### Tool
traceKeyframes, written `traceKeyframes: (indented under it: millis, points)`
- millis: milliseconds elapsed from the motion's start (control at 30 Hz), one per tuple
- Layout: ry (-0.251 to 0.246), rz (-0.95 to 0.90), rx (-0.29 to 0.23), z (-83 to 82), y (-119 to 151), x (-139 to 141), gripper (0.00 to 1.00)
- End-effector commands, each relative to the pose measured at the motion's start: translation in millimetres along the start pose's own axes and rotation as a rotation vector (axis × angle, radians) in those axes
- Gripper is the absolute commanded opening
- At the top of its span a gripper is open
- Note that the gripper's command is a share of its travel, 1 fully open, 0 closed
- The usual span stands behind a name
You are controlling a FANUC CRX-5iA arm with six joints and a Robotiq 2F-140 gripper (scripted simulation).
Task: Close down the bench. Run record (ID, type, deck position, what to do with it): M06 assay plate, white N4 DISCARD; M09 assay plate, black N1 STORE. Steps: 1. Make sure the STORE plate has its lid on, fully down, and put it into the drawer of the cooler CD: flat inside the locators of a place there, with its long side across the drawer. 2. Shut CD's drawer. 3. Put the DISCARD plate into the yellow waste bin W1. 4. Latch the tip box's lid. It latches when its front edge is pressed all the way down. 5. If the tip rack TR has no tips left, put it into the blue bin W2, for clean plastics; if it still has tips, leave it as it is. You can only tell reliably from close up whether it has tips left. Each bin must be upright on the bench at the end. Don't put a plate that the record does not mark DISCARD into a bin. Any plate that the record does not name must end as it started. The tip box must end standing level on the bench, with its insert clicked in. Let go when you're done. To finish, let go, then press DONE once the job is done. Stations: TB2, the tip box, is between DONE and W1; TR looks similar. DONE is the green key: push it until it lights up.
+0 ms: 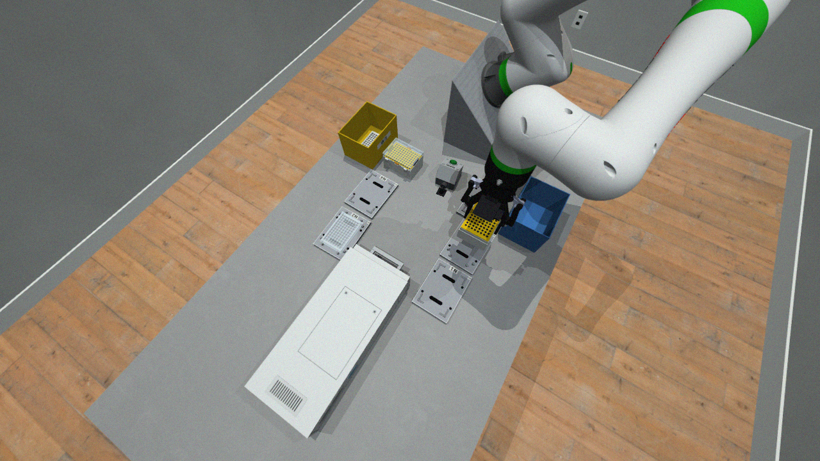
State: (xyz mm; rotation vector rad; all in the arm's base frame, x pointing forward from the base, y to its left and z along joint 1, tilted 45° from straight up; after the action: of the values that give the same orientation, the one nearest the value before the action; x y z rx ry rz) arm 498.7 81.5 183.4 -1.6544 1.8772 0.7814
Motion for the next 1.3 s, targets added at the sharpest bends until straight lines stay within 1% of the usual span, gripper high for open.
traceKeyframes:
  millis: [0, 67, 567, 633, 1133, 1267]
  points:
    - [0.0, 0.0, 0.002, -0.8, 8.8, -5.4, 0.1]
    - [0.0, 0.0, 0.002, -0.8, 8.8, -5.4, 0.1]
    - [0.0, 0.0, 0.002, -0.7, 43.4, -25.4, 0.1]
    - [0.0, 0.0, 0.002, -0.7, 43.4, -25.4, 0.1]
    - [0.0, 0.0, 0.002, -0.7, 78.0, -45.5, 0.1]
    - [0.0, 0.0, 0.002, -0.6, 82.7, -48.2, 0.1]
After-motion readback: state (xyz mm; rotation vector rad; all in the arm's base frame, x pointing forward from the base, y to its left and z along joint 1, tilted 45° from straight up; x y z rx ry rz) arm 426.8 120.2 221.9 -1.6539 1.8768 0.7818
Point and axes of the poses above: the point where the finger pads meet when closed, its own z axis out along the fingers, its own x axis across the jaws, y = z × x, the point moved 6 cm from there along -z, back along the fingers, and after that the axes turned 6 degrees about z, right-handed, at the moved point
